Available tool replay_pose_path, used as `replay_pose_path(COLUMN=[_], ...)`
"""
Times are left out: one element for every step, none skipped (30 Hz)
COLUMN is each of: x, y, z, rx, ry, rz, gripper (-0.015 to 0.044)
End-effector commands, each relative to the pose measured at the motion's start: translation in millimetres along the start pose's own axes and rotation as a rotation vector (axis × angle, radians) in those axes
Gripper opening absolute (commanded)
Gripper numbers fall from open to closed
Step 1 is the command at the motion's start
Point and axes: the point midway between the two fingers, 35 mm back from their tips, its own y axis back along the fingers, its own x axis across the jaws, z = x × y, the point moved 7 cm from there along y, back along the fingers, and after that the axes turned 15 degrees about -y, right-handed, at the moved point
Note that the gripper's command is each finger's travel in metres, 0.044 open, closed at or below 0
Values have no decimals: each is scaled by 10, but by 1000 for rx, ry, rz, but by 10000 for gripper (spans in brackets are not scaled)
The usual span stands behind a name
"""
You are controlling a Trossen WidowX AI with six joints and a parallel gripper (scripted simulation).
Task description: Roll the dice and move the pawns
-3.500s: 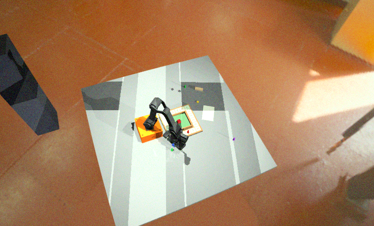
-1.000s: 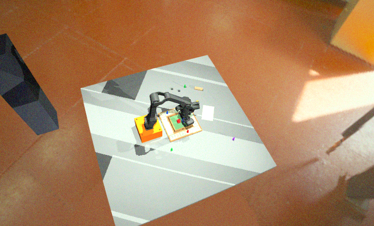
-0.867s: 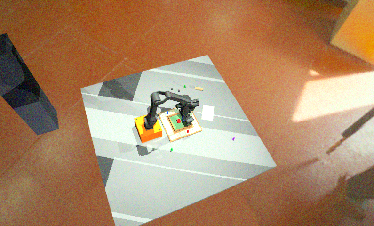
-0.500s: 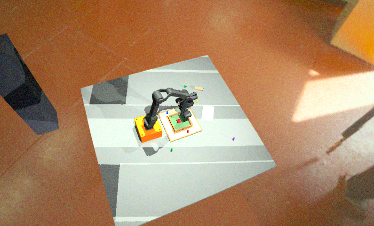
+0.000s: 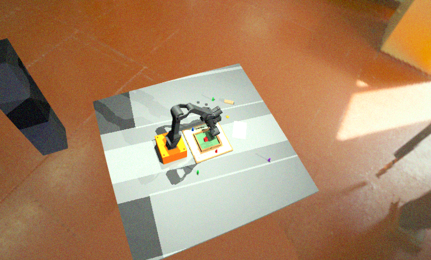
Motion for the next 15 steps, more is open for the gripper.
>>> replay_pose_path(x=[-18, -21, -25, -30, -35, -41, -42, -45, -48, -53, -59, -65, -69, -70, -70], y=[-75, -86, -95, -101, -105, -106, -129, -148, -163, -174, -181, -183, -183, -183, -183], z=[-104, -124, -145, -167, -190, -213, -229, -247, -266, -287, -310, -329, -341, -345, -345], rx=[-152, -185, -218, -251, -283, -316, -347, -380, -413, -446, -478, -505, -521, -526, -526], ry=[7, 7, 7, 6, 6, 5, 3, 2, 0, -2, -4, -6, -8, -8, -8], rz=[35, 43, 51, 60, 68, 77, 85, 94, 102, 111, 120, 127, 132, 133, 133], gripper=[0, 0, 0, 0, 0, 0, 0, 0, 0, 0, 0, 0, 0, 0, 0])
